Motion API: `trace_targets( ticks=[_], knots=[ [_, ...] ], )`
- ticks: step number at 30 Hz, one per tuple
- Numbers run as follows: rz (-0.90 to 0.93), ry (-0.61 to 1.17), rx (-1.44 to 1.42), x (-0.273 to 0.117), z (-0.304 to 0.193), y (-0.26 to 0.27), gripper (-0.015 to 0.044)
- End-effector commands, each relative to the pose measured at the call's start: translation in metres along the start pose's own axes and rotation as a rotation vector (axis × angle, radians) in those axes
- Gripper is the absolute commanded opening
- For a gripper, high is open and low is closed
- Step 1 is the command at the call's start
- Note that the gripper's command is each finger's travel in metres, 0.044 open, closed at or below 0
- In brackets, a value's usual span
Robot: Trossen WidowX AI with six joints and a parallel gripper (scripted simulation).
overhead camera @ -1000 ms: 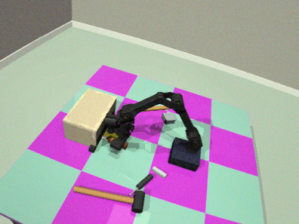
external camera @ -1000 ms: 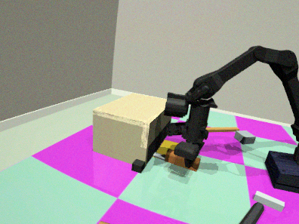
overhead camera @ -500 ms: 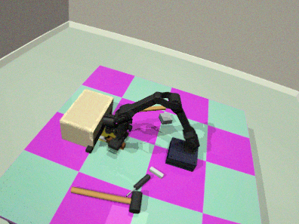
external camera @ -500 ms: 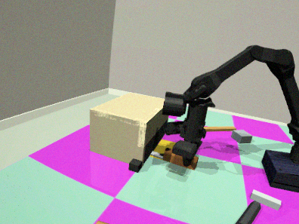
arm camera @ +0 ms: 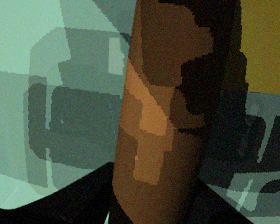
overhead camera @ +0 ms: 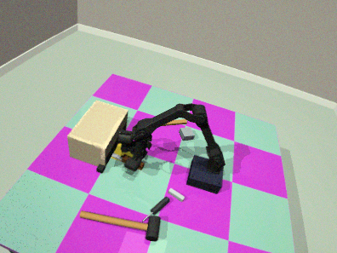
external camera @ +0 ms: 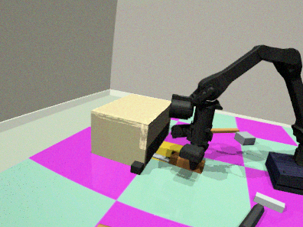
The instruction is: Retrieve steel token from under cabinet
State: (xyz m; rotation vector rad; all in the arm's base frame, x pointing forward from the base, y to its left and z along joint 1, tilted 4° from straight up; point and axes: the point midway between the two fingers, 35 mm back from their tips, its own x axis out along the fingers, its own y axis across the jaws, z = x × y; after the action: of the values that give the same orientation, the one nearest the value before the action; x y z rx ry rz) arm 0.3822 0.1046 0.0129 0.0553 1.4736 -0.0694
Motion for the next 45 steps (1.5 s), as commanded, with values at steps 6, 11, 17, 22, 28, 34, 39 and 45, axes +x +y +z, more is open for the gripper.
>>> trace_targets(
  ticks=[6,11,17,22,28,34,39,45],
  knots=[
    [-0.004,0.0,0.006,0.001,-0.01,0.0,0.0],
    [-0.004,0.0,0.006,0.001,-0.015,0.0,0.0],
    [-0.004,0.001,0.006,0.001,-0.021,0.001,0.0],
    [-0.004,0.001,0.006,0.001,-0.027,0.001,0.0],
    [-0.004,0.002,0.006,0.001,-0.033,0.001,0.0],
    [-0.004,0.002,0.006,0.001,-0.039,0.001,0.0],
    [-0.004,0.003,0.006,0.002,-0.045,0.001,0.0],
    [-0.004,0.003,0.006,0.002,-0.051,0.002,0.0]
  ],
)
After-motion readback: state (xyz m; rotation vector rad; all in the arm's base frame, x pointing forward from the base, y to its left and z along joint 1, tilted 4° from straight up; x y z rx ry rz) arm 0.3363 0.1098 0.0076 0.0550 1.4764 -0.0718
